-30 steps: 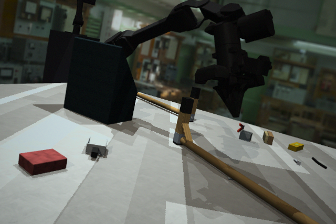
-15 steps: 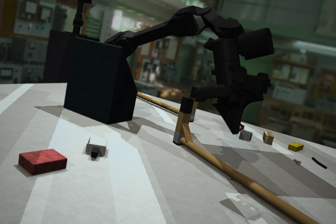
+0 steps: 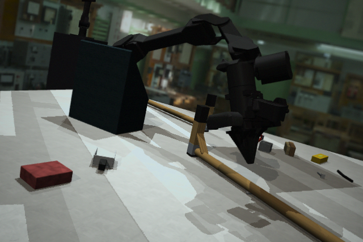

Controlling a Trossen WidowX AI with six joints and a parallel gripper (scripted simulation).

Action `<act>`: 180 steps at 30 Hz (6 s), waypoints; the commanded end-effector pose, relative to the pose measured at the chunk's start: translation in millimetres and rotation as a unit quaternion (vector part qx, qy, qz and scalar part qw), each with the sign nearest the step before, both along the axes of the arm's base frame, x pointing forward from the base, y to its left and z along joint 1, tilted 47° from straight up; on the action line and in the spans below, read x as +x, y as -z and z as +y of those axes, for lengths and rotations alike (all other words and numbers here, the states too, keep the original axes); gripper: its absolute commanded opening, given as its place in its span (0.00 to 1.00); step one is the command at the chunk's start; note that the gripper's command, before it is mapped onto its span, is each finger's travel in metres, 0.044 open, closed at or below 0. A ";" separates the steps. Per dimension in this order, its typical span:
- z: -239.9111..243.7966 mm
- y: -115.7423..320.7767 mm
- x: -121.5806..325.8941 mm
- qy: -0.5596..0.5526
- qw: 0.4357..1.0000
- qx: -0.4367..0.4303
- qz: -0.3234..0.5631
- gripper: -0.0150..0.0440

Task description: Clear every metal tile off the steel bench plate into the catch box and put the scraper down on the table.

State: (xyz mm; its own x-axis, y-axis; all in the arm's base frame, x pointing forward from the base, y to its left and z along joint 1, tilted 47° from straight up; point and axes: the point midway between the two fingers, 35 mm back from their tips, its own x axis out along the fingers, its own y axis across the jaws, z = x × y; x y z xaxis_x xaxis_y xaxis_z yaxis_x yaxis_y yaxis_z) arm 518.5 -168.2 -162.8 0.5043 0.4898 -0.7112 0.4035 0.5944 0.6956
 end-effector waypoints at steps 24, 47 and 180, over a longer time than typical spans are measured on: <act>55.1 53.2 -0.6 0.003 1.000 0.006 0.007 0.25; 64.3 46.6 9.1 0.003 1.000 0.006 0.007 0.25; 31.5 -72.2 34.5 -0.006 1.000 0.007 0.013 0.25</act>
